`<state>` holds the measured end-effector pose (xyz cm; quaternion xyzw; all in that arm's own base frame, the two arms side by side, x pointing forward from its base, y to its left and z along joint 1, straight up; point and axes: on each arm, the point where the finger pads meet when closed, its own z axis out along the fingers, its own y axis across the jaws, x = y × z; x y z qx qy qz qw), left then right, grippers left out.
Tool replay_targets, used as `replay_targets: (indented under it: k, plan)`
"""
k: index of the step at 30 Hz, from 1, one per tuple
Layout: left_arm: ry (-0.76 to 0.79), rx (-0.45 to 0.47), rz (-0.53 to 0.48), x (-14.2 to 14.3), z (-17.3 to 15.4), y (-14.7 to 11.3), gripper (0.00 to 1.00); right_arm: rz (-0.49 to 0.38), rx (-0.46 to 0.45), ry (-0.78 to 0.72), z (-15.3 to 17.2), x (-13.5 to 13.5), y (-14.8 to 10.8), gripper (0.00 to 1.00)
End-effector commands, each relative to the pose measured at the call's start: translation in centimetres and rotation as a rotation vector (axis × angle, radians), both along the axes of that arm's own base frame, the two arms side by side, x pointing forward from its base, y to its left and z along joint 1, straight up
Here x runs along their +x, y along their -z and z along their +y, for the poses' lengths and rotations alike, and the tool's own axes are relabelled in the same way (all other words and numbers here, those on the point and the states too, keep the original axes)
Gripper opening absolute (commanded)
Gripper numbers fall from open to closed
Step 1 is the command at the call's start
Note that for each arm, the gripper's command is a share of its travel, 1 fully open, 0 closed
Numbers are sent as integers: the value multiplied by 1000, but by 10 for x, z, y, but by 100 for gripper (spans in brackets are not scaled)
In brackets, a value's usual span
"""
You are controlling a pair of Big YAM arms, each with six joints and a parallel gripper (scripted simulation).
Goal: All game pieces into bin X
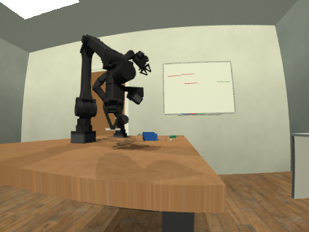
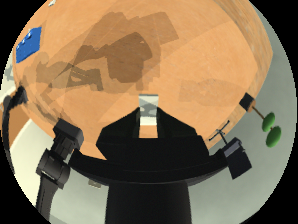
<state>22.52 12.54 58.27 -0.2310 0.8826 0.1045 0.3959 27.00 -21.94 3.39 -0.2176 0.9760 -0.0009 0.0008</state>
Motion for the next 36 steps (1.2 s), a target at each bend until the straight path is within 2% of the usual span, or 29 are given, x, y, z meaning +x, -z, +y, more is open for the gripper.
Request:
replay_targets:
  k: [1, 15, 18, 32, 34, 35, 36]
  plan:
    - [-11, 20, -38, -14, -4, -20, 100, -12, -9, -2, 12, 4, -6, 20]
    - [-11, 20, -38, -14, -4, -20, 100, -9, -5, -3, 96, 2, -4, 20]
    - [-11, 20, -38, -14, -4, -20, 100, -14, -8, -2, 101, 5, -7, 20]
    - [-11, 20, -38, -14, -4, -20, 100, -4, -2, -2, 186, 0, -4, 20]
    - [-11, 20, -38, -14, -4, -20, 100, -4, -2, -2, 186, 0, -4, 20]
    - [-11, 20, -38, -14, -4, -20, 100, -35, -5, -2, 191, 15, -14, 20]
    - [-11, 20, -38, -14, -4, -20, 100, -30, -4, -2, 197, 12, -12, 20]
